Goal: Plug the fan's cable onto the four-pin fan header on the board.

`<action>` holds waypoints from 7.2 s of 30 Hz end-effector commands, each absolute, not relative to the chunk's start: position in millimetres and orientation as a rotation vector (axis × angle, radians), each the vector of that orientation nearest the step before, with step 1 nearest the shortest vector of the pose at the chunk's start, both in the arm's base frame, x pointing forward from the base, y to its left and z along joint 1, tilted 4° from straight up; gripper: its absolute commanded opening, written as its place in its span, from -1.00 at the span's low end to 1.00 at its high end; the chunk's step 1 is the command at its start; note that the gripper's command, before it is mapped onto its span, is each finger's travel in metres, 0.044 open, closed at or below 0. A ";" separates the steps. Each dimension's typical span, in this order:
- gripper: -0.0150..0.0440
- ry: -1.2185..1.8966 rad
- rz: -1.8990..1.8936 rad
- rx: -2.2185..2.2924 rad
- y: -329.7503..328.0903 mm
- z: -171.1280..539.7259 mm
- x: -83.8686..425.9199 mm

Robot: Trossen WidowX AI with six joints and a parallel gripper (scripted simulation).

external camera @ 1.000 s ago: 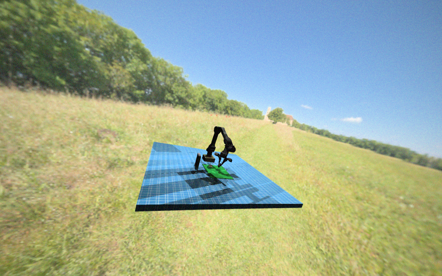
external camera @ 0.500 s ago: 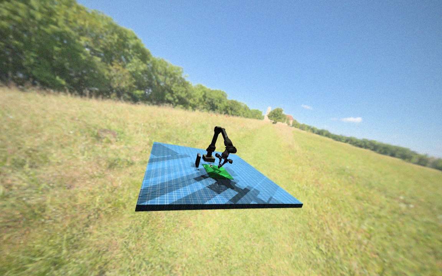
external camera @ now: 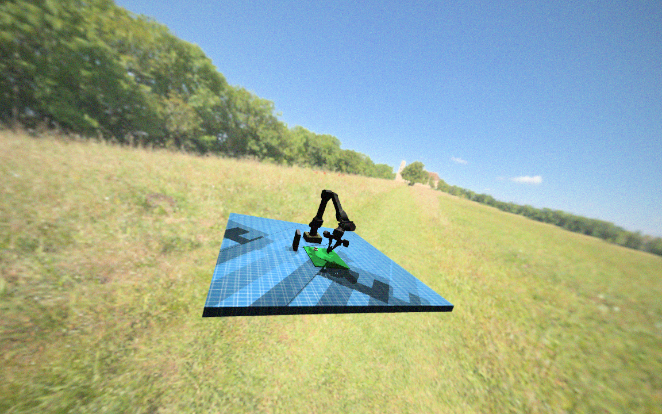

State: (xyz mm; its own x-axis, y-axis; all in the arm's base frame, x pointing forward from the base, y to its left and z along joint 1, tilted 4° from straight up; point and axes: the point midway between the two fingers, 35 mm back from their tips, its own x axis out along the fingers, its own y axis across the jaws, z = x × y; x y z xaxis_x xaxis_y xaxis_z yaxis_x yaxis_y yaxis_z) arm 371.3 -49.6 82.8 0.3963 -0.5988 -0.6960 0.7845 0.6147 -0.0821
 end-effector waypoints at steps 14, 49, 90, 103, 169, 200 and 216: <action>-0.49 0.603 -0.914 0.193 -43.7 81.7 368.3; -0.49 0.305 -0.975 0.095 -30.8 88.4 344.8; -0.49 0.103 -1.029 0.075 -23.6 101.9 313.7; -0.49 0.106 -1.033 0.063 -24.2 104.7 311.8; -0.49 0.111 -1.033 0.057 -20.8 50.5 311.2; -0.49 0.111 -1.033 0.056 -22.1 27.2 311.7; -0.49 0.112 -1.033 0.056 -22.8 14.6 312.0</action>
